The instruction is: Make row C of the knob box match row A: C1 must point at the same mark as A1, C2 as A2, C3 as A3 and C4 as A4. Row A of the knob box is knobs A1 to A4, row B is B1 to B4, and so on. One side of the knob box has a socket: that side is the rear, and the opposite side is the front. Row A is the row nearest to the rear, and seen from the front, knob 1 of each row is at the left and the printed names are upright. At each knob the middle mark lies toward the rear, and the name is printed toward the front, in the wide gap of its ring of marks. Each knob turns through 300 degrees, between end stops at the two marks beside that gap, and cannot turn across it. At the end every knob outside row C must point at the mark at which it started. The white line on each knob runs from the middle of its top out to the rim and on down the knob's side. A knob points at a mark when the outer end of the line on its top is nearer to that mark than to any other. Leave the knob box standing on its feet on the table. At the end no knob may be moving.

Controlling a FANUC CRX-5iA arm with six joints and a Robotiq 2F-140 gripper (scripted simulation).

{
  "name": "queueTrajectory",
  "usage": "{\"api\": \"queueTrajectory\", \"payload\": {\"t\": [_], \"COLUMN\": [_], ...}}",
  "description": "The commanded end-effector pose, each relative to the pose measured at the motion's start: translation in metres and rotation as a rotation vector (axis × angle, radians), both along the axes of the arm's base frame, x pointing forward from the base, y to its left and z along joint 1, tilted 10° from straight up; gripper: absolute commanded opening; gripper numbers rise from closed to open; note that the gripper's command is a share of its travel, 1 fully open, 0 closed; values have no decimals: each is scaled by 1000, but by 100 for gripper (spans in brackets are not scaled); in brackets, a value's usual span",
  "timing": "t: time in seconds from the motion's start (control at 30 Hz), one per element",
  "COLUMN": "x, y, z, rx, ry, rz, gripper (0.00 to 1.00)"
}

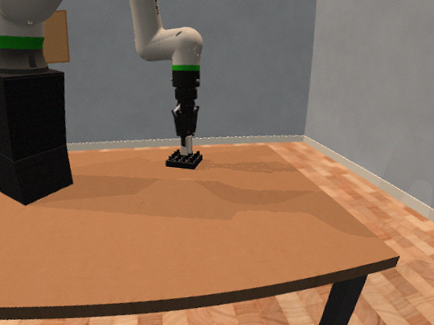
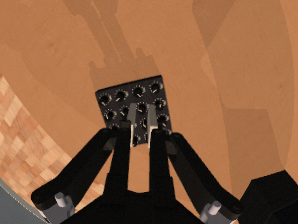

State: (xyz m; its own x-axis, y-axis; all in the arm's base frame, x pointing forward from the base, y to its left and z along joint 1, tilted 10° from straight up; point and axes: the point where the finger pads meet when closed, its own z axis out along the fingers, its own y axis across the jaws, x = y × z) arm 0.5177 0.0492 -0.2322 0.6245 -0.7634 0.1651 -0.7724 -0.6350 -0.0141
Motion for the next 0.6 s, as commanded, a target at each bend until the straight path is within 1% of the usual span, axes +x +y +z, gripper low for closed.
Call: {"api": "queueTrajectory", "payload": {"t": [0.0, 0.57], "x": [0, 2], "y": [0, -1], "z": [-1, -11], "rx": [0, 0], "ry": [0, 0], "rz": [0, 0], "gripper": [12, 12]}}
